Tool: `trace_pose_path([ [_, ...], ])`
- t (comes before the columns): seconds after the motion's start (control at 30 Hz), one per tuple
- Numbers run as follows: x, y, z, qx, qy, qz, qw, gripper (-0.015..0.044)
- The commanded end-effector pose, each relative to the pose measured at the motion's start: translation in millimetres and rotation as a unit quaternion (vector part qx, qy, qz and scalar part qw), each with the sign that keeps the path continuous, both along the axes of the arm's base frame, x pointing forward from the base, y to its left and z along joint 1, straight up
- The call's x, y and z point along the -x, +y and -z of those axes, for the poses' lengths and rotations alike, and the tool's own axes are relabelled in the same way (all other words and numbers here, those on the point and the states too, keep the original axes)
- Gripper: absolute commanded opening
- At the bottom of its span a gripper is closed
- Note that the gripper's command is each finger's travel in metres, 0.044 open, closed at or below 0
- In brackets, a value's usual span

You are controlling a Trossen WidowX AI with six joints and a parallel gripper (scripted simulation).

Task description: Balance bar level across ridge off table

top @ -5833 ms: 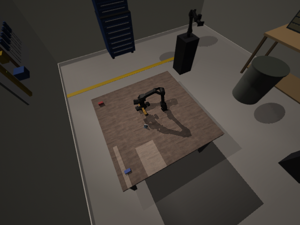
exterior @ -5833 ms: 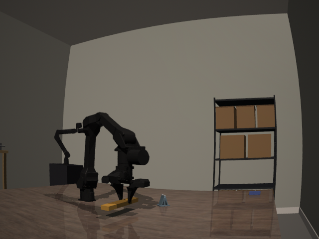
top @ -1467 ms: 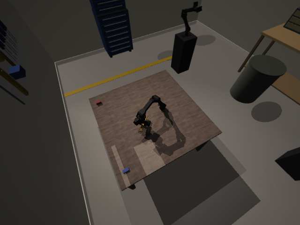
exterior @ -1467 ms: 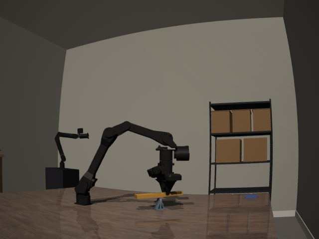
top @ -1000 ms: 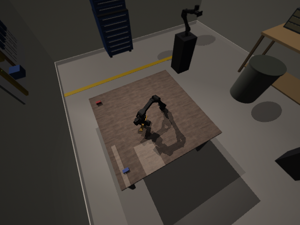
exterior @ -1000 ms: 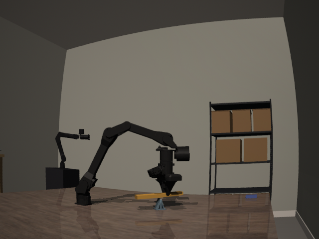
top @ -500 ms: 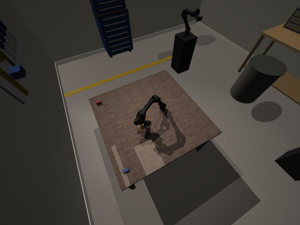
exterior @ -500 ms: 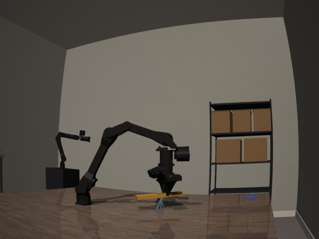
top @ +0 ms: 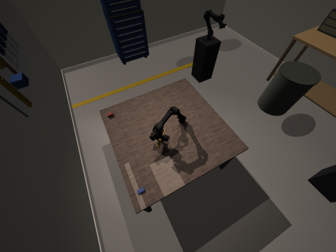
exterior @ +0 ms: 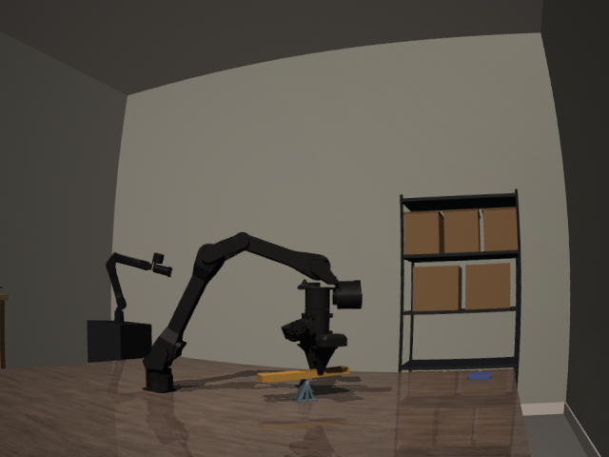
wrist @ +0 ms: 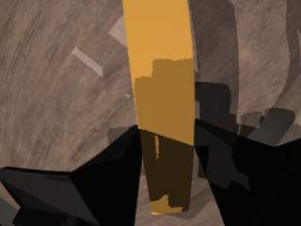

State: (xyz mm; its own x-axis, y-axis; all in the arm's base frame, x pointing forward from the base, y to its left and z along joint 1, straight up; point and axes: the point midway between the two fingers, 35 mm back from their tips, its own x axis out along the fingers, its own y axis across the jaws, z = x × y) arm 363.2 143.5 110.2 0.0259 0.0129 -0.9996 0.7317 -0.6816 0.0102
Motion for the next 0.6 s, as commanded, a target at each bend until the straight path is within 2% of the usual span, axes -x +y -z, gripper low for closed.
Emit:
trace_pose_path([
  [0.0,-0.6,-0.3,0.9,0.001,-0.001,0.001,1.0,0.0],
  [0.57,-0.6,-0.3,2.4,0.001,-0.001,0.001,1.0,0.0],
])
